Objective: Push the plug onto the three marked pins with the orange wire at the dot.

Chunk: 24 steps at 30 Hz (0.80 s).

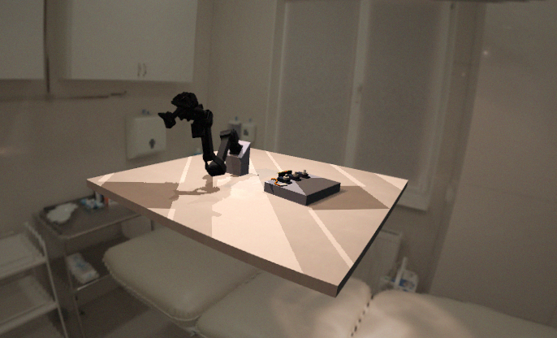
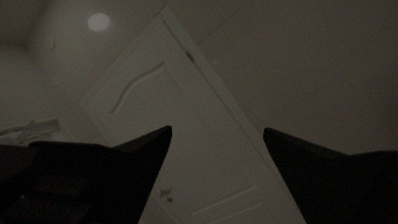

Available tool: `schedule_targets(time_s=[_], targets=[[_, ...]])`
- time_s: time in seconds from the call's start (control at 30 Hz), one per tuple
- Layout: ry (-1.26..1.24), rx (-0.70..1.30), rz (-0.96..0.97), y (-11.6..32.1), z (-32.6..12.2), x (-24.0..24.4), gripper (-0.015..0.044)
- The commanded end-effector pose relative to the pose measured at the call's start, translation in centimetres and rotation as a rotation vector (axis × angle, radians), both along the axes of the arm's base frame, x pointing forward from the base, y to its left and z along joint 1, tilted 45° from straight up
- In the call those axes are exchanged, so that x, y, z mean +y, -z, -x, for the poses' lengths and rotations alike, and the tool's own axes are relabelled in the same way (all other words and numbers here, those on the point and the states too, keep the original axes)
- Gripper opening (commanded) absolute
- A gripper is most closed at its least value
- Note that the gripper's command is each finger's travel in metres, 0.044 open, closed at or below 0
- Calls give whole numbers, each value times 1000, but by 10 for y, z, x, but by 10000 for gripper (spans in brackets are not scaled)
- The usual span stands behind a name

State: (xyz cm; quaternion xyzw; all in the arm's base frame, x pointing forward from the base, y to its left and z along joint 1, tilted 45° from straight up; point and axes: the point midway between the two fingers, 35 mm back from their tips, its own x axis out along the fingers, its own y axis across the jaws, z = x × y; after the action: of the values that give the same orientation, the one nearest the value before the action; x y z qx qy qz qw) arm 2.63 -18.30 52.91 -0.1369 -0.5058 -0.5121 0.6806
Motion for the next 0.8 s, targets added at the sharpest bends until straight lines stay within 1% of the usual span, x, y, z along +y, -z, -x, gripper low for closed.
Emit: schedule_targets(time_s=[0.0, 0.33, 0.67, 0.77], targets=[[0, -1, 1, 0, 0, 0, 374], [-15, -58, 75, -9, 16, 18, 115], [-84, -158, 254, -25, 40, 63, 115], [-79, -154, 299, -28, 44, 75, 115]])
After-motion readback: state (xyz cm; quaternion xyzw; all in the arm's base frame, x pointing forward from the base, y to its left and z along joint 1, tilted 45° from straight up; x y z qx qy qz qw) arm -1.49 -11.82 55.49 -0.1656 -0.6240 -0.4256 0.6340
